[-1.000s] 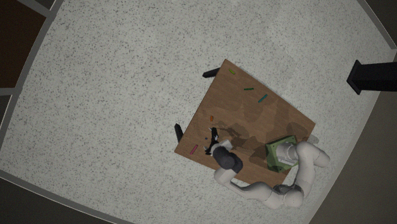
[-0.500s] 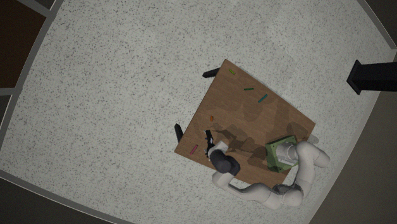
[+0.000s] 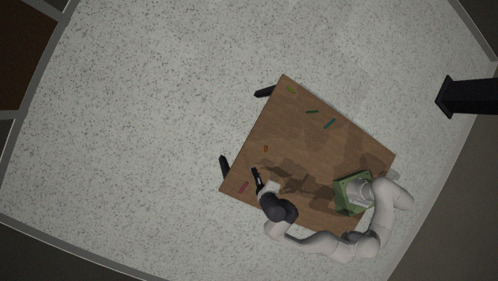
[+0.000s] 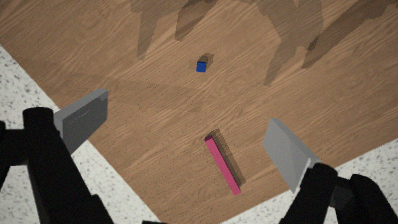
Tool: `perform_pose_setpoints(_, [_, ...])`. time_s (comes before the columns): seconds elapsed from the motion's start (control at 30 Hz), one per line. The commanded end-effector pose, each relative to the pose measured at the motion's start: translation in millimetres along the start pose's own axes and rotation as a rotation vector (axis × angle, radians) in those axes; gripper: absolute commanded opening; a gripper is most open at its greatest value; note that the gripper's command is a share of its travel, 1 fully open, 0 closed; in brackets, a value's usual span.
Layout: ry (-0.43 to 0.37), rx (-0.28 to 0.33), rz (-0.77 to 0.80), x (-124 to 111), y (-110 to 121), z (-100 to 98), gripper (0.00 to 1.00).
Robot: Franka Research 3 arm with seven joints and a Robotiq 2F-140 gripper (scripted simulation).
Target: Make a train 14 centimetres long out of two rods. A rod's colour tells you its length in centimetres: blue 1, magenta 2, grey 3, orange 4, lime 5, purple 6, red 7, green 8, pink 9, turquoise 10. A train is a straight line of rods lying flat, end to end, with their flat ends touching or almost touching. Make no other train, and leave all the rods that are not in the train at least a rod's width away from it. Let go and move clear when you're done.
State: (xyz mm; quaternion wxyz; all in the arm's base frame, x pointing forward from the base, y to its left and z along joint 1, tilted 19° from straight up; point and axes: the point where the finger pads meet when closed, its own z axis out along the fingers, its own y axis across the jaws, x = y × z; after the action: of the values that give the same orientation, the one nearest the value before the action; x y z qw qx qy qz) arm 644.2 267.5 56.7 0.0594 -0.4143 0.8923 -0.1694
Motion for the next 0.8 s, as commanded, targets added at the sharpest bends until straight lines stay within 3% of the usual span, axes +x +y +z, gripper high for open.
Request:
perform_pose_setpoints(0.0, [-0.005,0.003,-0.167,-5.3,1.4,-0.4,1.0])
perform_pose_setpoints(0.77, [-0.005,0.004,-0.592,-37.1,23.2,-1.0,1.0])
